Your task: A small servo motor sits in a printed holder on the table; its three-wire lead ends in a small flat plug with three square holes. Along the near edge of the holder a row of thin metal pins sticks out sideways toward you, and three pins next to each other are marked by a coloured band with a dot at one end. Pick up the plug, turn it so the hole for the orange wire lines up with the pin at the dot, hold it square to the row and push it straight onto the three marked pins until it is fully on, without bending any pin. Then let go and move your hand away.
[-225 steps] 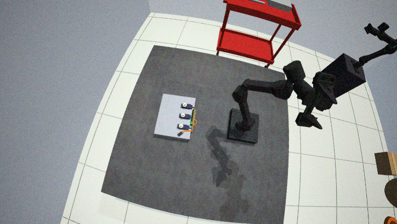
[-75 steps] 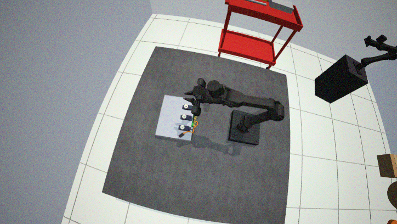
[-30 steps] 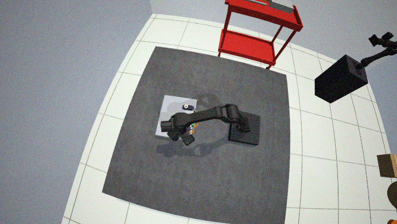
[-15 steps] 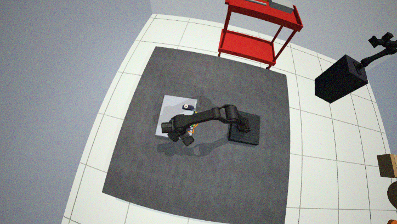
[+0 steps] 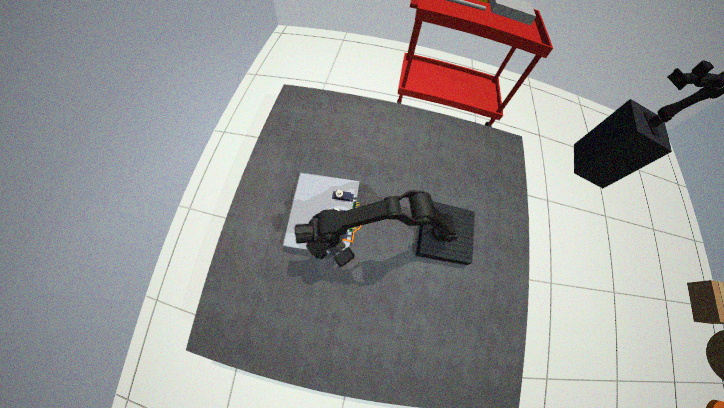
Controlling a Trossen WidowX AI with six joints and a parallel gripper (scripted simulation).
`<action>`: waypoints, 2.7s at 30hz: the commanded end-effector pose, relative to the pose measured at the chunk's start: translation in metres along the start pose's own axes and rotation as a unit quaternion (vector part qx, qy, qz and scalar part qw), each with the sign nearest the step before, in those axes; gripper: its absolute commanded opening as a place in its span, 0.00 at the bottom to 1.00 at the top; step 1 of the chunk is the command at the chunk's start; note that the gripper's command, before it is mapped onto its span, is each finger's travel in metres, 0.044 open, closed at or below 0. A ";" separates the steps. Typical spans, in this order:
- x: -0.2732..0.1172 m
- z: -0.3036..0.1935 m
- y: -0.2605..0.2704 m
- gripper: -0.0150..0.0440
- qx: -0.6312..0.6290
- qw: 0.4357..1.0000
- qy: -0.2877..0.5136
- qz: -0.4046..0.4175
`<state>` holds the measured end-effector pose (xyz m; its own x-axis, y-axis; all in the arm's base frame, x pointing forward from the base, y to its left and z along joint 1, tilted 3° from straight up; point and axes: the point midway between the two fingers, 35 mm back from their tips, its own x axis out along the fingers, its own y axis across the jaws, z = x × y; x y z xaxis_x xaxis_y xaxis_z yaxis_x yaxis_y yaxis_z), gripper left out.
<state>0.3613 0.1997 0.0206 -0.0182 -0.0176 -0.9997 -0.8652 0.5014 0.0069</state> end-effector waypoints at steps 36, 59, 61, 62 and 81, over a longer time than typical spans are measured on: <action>-0.067 -0.071 0.015 0.25 0.184 0.983 0.002 0.002; -0.056 -0.152 0.046 0.25 0.381 0.925 0.005 0.001; -0.054 -0.152 0.046 0.25 0.381 0.925 0.005 0.001; -0.051 -0.152 0.046 0.25 0.381 0.925 0.005 0.001; -0.018 -0.136 0.030 0.25 0.382 0.924 0.004 0.001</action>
<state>0.2578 0.0958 0.0417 -0.0281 -0.0176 -0.9995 -0.2604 0.9655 -0.0096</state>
